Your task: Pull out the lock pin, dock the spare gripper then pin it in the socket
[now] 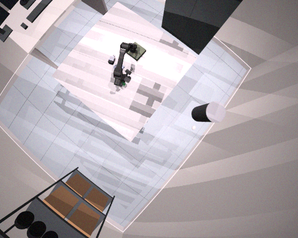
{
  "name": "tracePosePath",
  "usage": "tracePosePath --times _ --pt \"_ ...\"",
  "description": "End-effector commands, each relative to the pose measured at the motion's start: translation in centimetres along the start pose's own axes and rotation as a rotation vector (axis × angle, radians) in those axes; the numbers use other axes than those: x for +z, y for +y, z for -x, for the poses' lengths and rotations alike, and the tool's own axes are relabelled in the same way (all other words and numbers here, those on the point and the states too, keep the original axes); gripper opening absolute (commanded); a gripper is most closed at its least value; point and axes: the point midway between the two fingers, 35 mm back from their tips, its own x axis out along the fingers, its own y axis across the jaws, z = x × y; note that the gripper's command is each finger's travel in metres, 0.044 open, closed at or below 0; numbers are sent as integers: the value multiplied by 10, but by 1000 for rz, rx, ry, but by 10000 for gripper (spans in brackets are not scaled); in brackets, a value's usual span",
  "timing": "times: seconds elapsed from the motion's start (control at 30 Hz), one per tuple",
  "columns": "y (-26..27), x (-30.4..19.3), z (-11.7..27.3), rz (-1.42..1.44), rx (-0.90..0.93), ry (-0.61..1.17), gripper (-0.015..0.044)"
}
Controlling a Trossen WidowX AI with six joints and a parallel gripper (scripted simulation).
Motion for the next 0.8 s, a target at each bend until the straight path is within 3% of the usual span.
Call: tracePosePath --times 0.0,0.77 --pt "-8 5 5 2 -10 -5 0" --pt "-40 21 2 6 -9 -4 0"
